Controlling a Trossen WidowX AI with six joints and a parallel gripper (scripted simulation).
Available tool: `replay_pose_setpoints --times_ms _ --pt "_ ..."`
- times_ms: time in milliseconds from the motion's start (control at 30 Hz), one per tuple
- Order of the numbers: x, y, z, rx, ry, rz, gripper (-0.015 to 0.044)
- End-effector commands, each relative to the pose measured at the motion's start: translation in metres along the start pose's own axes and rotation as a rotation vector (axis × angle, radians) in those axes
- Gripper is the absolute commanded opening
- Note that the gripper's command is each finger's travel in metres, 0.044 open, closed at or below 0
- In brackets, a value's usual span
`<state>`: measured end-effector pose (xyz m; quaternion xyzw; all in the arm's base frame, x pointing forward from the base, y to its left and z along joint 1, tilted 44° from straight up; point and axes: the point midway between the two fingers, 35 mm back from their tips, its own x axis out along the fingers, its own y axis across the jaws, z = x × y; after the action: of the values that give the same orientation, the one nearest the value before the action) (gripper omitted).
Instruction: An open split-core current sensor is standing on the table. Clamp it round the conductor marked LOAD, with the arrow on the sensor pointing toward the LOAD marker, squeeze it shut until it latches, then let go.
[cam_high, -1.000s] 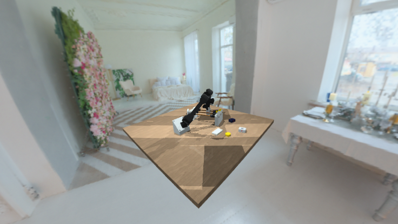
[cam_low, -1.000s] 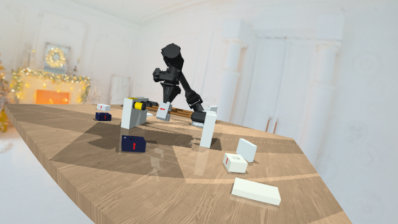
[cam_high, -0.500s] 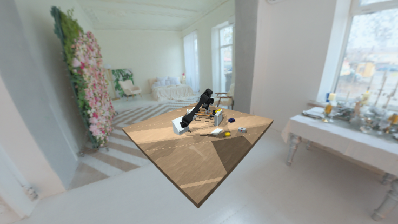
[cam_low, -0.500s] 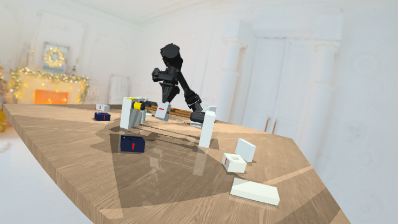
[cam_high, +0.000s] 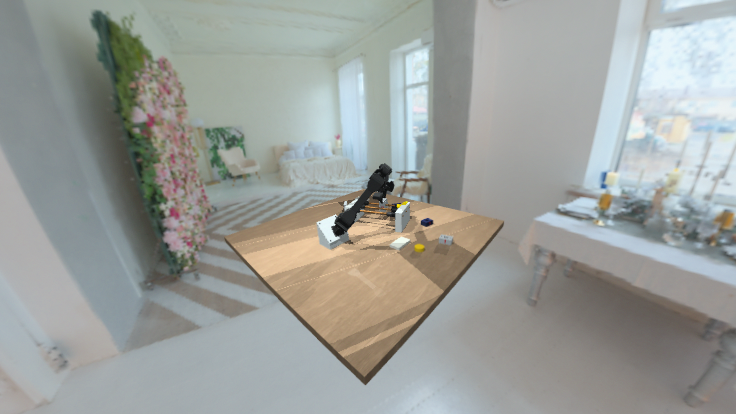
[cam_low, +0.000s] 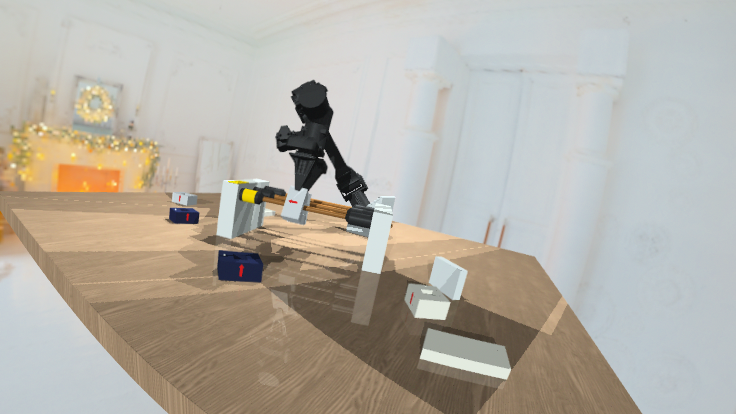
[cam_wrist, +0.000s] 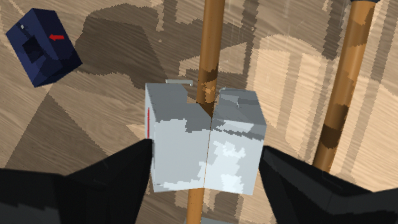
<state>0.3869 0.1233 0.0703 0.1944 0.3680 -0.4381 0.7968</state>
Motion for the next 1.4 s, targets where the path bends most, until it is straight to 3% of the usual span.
replay_pose_setpoints --times_ms 0,533,1367 --pt "-0.001 0.0 0.0 0.001 0.0 0.001 0.0" --pt "0.0 0.001 0.0 0.001 0.0 -0.007 0.0" --pt "0.005 0.014 0.001 -0.001 -0.002 -0.227 0.0"
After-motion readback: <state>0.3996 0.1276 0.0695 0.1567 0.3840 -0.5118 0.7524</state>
